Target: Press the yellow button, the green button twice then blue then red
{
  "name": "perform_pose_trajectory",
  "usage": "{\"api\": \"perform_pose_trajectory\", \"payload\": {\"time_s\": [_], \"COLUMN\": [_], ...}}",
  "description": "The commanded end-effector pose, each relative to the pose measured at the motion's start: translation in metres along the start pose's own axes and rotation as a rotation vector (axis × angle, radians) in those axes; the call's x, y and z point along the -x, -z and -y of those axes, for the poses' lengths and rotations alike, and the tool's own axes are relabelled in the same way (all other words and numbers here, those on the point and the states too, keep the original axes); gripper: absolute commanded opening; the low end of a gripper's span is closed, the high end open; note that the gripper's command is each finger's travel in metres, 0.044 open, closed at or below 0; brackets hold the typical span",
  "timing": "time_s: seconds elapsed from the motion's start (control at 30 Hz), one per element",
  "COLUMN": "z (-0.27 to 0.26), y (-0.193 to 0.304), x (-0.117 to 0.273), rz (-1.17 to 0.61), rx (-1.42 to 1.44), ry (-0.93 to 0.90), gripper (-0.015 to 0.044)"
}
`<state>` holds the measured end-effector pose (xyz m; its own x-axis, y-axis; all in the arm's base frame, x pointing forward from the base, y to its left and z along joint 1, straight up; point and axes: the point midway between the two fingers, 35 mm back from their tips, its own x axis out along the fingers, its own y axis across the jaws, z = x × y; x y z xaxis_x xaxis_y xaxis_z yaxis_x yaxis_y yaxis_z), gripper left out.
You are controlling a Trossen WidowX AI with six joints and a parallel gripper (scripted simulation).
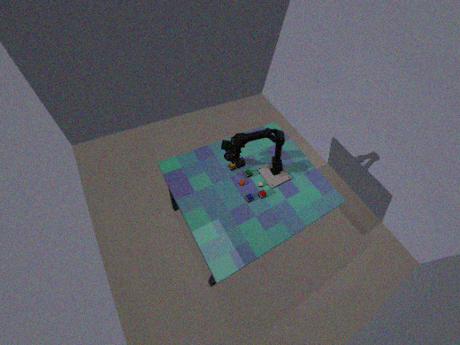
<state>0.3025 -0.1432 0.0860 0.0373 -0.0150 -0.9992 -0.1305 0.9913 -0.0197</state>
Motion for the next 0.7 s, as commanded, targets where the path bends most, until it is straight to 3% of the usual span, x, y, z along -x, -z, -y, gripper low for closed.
{"api": "perform_pose_trajectory", "payload": {"time_s": [0.0, 0.67], "z": [0.001, 0.000], "y": [0.001, 0.002], "x": [-0.008, -0.025], "rz": [-0.005, -0.005], "rx": [-0.006, -0.006], "ry": [0.003, 0.003], "gripper": [0.0020, 0.0020]}}
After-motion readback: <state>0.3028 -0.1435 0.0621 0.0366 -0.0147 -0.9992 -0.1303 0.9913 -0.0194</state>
